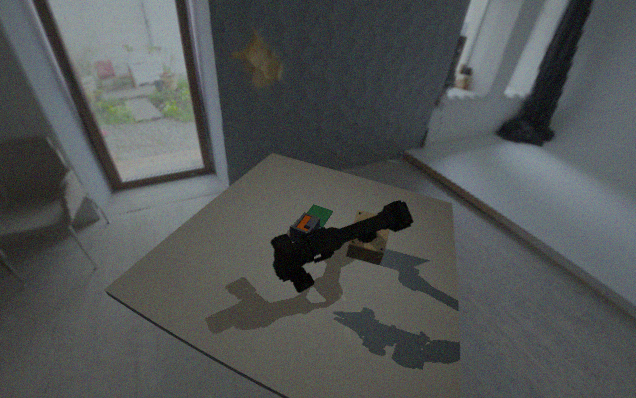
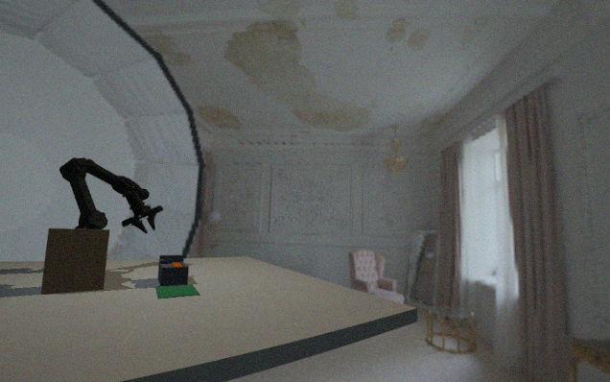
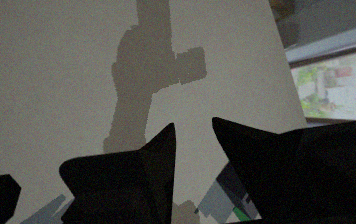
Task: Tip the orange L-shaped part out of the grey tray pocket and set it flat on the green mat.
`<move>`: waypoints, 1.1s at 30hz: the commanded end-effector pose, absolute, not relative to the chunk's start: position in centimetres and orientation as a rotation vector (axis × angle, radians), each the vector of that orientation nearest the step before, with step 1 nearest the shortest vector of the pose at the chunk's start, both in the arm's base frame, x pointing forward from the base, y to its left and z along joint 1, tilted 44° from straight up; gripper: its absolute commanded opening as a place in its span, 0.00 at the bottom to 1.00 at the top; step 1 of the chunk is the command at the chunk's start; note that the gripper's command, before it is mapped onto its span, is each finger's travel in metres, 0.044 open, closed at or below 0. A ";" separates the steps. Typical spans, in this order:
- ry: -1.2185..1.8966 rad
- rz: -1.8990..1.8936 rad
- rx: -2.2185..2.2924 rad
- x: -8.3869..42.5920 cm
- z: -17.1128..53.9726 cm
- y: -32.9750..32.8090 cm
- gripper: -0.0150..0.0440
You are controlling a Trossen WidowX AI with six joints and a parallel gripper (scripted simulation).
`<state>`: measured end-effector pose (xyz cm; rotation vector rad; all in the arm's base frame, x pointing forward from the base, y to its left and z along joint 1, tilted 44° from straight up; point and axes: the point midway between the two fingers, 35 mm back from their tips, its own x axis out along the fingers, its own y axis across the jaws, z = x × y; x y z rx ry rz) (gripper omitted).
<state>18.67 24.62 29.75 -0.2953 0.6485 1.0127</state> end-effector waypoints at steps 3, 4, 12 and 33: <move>1.003 0.893 -0.236 24.6 21.3 21.0 0.56; 1.036 0.873 -0.211 25.4 20.3 20.2 0.56; 1.421 0.749 0.124 28.8 11.7 12.4 0.56; 1.600 0.673 0.540 27.9 1.6 11.6 0.56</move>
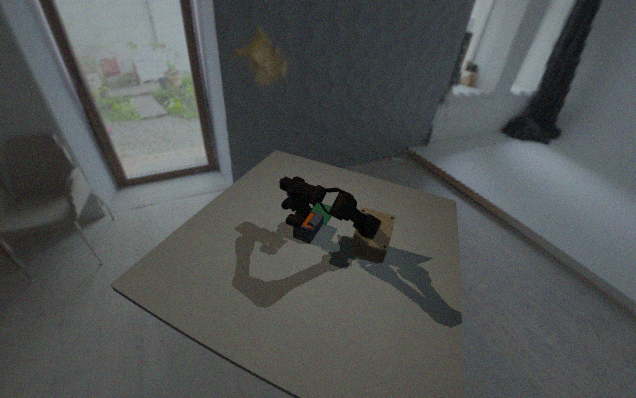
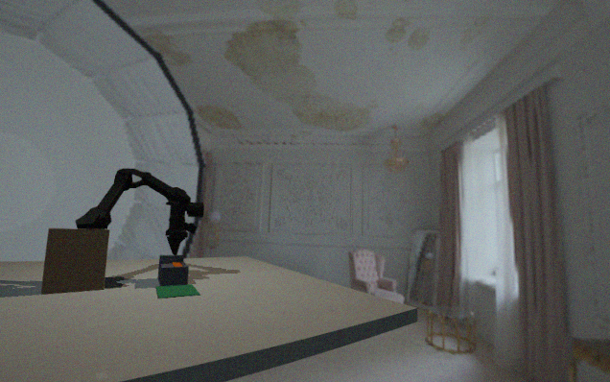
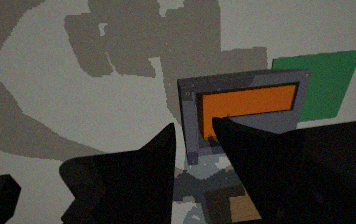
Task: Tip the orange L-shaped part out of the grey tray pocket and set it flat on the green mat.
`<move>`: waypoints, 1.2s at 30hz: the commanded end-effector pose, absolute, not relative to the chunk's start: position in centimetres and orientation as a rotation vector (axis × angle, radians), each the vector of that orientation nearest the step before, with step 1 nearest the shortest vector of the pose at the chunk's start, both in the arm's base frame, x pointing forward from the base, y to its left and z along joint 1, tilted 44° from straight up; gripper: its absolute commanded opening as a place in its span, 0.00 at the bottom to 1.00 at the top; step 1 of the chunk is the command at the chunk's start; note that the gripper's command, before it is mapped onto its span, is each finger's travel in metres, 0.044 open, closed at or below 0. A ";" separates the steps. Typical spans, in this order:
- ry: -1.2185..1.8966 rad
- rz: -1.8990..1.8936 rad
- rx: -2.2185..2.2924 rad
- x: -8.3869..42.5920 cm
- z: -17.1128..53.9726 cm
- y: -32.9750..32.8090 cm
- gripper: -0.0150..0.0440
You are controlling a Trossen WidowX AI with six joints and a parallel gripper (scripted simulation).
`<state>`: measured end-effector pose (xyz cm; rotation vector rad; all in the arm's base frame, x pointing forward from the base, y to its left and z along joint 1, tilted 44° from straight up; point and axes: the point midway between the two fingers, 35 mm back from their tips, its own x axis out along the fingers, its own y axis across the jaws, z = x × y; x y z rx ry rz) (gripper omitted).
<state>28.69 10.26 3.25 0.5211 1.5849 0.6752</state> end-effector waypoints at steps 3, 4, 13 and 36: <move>1.600 0.673 0.540 27.9 1.6 11.6 0.56; 1.600 0.673 0.540 27.9 1.6 11.6 0.56; 1.600 0.673 0.540 27.8 0.8 12.4 0.56; 1.590 0.685 0.535 27.6 -0.7 14.2 0.56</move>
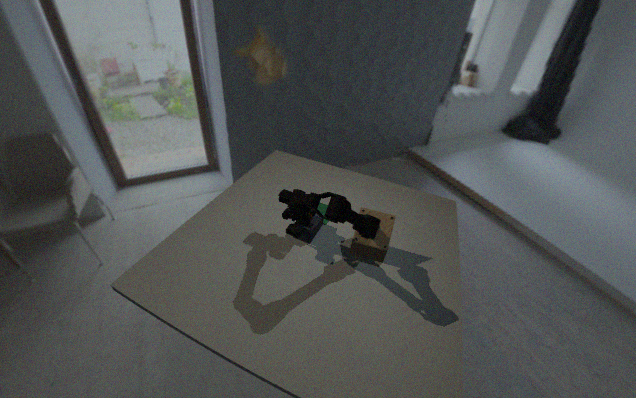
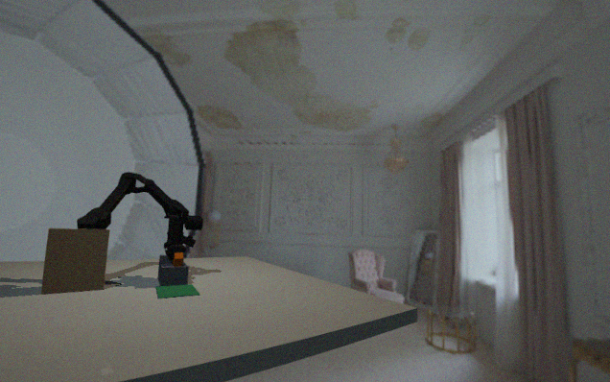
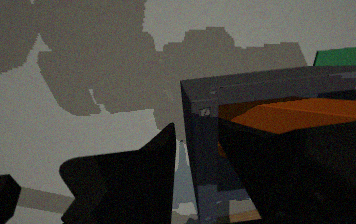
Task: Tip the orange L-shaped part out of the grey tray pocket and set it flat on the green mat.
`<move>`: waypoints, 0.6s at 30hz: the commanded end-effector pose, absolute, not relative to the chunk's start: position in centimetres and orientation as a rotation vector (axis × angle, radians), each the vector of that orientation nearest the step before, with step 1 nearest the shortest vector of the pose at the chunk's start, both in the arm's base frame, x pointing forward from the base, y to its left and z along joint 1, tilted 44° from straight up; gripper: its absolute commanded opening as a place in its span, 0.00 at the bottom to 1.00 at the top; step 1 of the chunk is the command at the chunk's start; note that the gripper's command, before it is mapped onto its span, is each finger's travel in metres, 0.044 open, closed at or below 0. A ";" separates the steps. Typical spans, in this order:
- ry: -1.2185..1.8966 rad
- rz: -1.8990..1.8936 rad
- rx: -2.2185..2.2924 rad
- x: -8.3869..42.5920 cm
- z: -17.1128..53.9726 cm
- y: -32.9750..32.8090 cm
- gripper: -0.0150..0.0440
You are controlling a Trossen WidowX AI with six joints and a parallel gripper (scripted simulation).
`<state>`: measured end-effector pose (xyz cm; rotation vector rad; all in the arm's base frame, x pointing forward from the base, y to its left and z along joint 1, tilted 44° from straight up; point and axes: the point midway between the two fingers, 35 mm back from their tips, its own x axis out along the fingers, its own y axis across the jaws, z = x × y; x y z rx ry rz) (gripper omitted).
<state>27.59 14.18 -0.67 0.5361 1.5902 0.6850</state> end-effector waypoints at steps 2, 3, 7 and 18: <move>1.590 0.685 0.535 27.6 -0.7 14.2 0.56; 1.590 0.685 0.535 27.6 -0.7 14.2 0.56; 1.591 0.684 0.536 27.6 -0.4 14.2 0.56; 1.600 0.672 0.540 27.8 1.4 13.3 0.56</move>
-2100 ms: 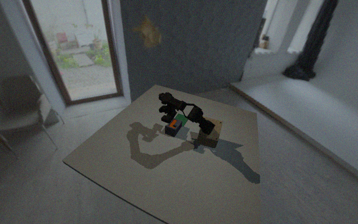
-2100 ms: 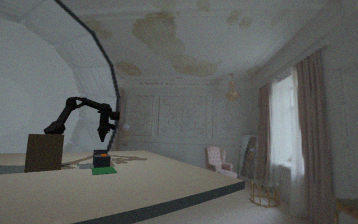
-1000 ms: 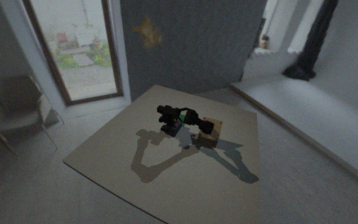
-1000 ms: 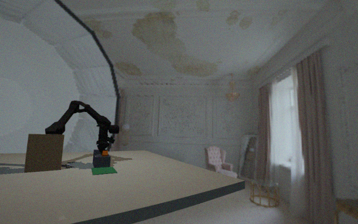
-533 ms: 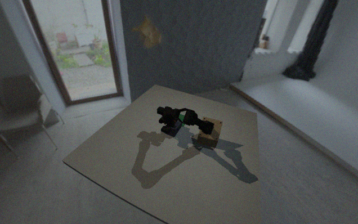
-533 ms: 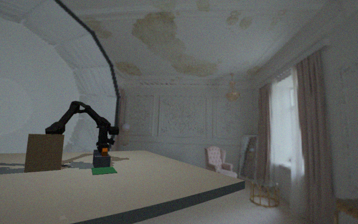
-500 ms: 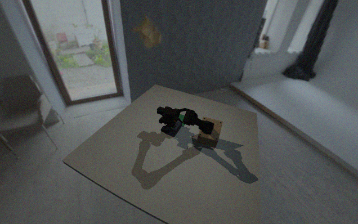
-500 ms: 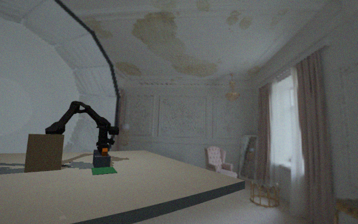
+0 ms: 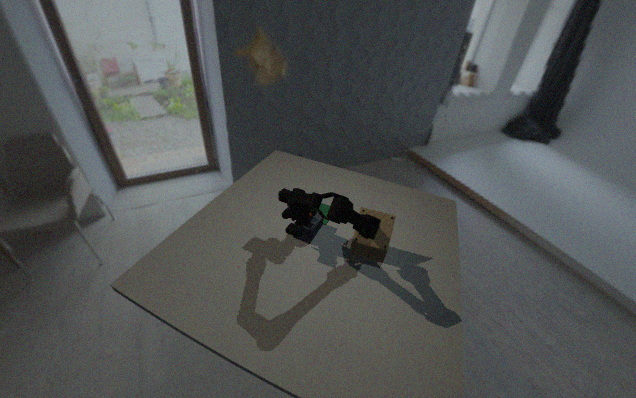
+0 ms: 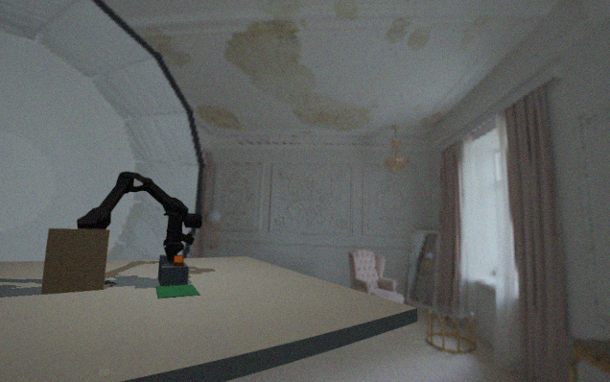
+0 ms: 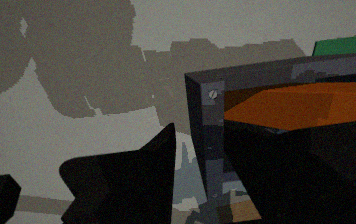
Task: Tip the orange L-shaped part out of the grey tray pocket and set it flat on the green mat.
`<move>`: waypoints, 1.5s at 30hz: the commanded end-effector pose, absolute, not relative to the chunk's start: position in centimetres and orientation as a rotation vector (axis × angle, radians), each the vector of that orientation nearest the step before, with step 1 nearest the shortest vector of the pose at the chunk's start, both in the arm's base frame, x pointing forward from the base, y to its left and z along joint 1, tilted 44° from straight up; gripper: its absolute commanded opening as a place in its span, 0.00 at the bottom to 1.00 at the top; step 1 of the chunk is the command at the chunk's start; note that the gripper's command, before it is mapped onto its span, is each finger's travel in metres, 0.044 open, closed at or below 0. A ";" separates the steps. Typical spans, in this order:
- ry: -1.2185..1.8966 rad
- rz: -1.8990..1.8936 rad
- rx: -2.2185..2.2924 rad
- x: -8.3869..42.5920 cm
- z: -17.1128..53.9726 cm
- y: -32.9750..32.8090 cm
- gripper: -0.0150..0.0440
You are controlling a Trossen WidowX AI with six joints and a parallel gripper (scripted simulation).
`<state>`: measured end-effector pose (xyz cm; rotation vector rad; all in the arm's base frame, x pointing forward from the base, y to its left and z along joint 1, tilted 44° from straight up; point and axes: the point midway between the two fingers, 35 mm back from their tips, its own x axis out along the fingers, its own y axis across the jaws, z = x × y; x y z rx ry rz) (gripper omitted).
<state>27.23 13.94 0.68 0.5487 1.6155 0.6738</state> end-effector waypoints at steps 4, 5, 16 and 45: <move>1.600 0.665 0.534 28.7 3.9 9.9 0.56; 1.601 0.666 0.534 28.9 5.0 8.6 0.56; 1.602 0.664 0.550 28.9 6.6 6.7 0.56; 1.430 0.937 0.268 29.4 5.5 5.4 0.73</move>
